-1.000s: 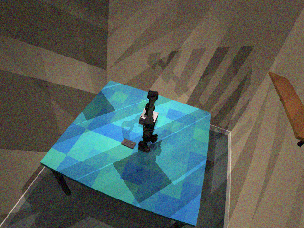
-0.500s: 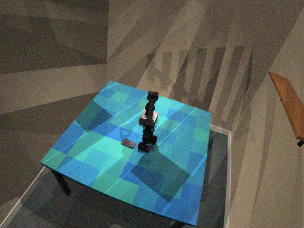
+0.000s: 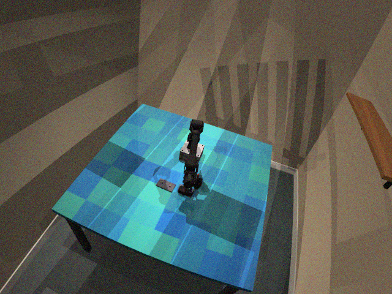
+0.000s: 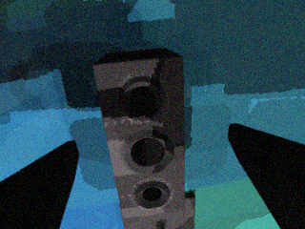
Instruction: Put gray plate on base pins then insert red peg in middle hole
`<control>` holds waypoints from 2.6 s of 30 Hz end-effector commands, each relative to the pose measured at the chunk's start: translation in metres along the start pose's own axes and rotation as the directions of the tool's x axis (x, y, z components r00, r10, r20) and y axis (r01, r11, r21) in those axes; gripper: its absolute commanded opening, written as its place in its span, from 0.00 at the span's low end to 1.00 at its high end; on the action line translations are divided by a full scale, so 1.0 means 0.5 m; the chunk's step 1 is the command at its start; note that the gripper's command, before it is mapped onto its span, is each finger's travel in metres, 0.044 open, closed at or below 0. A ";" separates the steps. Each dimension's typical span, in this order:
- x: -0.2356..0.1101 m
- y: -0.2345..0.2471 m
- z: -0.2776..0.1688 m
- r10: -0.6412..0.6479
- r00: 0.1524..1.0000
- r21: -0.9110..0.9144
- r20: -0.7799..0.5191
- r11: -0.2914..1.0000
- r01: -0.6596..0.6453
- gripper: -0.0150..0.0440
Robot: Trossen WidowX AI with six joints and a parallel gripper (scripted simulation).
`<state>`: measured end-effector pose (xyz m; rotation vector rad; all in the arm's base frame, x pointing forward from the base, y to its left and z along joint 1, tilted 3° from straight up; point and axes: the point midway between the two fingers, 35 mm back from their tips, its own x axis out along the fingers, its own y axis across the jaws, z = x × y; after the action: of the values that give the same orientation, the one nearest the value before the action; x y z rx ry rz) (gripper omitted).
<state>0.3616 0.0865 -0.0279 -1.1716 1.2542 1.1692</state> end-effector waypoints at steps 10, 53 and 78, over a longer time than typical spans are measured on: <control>0.050 0.007 -0.003 0.011 1.000 -0.001 -0.008 1.000 -0.011 1.00; -0.009 0.001 0.003 0.011 1.000 -0.001 -0.008 1.000 -0.011 0.25; -0.168 0.011 0.008 0.011 1.000 -0.001 -0.007 1.000 -0.011 0.25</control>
<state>0.3578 0.0916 0.0435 -1.1700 1.2712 1.1838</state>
